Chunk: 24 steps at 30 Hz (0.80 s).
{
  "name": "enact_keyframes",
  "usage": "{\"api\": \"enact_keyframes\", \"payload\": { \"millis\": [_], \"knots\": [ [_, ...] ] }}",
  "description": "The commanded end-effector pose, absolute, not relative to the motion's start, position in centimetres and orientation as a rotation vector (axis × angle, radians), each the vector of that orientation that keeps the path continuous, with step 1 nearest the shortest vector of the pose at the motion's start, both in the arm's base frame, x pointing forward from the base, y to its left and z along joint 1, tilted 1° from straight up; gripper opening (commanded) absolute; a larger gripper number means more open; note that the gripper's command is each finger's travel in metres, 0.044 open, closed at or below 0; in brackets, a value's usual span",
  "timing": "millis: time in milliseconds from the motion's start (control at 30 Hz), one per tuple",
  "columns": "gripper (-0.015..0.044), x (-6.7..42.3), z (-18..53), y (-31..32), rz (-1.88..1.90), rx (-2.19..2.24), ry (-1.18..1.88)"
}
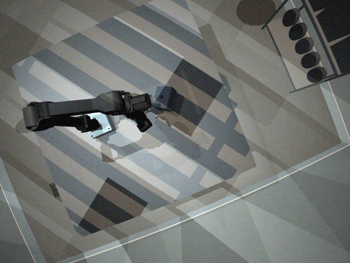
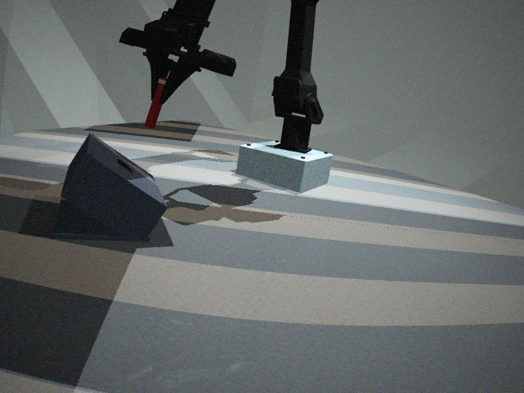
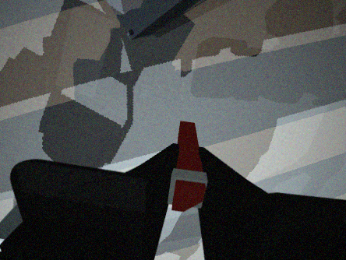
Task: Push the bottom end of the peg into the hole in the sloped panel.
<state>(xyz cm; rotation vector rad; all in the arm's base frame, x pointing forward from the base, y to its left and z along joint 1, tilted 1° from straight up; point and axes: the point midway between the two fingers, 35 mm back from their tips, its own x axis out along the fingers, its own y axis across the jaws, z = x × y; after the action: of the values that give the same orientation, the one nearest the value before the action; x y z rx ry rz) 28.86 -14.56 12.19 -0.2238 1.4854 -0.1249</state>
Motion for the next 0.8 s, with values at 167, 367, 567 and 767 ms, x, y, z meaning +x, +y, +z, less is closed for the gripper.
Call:
{"api": "enact_keyframes", "payload": {
  "millis": [167,367,567,767],
  "knots": [
    [0.0,29.7,12.5,-14.1,-0.187,-0.192,1.462],
    [0.0,30.2,12.6,-13.7,-0.225,-0.167,1.447],
    [0.0,30.6,12.8,-13.3,-0.262,-0.143,1.43],
    [0.0,31.1,12.9,-12.9,-0.299,-0.117,1.411]
  ]
}}
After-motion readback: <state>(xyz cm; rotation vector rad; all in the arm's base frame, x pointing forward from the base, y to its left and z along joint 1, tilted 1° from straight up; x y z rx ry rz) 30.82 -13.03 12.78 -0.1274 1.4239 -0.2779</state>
